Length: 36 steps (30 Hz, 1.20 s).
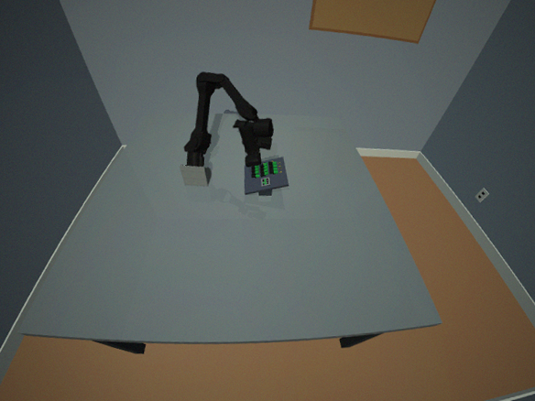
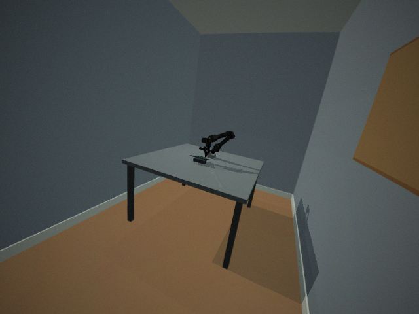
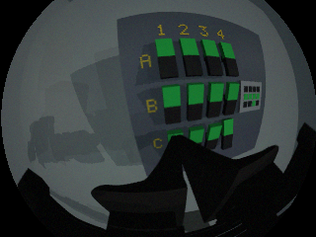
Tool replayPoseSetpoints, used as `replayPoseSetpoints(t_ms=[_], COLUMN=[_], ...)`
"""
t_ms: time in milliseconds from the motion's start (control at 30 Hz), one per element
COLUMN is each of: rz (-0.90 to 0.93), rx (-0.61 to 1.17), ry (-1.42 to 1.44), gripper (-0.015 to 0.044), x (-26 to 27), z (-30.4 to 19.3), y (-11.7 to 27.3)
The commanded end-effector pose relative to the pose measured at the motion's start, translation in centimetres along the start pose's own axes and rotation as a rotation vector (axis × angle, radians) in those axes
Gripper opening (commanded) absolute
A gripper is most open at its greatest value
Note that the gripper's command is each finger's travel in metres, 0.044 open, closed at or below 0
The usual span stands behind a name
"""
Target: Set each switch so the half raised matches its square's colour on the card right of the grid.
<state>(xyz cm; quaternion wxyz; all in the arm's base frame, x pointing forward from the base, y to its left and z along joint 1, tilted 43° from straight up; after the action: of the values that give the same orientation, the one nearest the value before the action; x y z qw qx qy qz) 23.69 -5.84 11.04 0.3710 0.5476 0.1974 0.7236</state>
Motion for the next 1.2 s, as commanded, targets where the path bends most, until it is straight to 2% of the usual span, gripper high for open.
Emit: replayPoseSetpoints(t_ms=[0, 1167], rz=[0.005, 0.005], rx=[0.002, 0.002], ry=[-0.008, -0.008], gripper=[0.0, 0.0], x=[0.0, 0.0], z=[-0.15, -0.14], y=[-0.1, -0.42])
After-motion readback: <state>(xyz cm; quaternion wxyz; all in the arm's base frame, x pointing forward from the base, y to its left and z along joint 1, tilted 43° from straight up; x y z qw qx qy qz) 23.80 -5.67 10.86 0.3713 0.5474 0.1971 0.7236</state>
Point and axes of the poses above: the point midway between the two fingers, 35 mm back from their tips, its own y axis back along the fingers, its own x axis across the jaws, z = x × y, the point moved 8 cm from there along y, back along the fingers, and after that the axes turned 4 degrees about y, right-handed, at the moved point
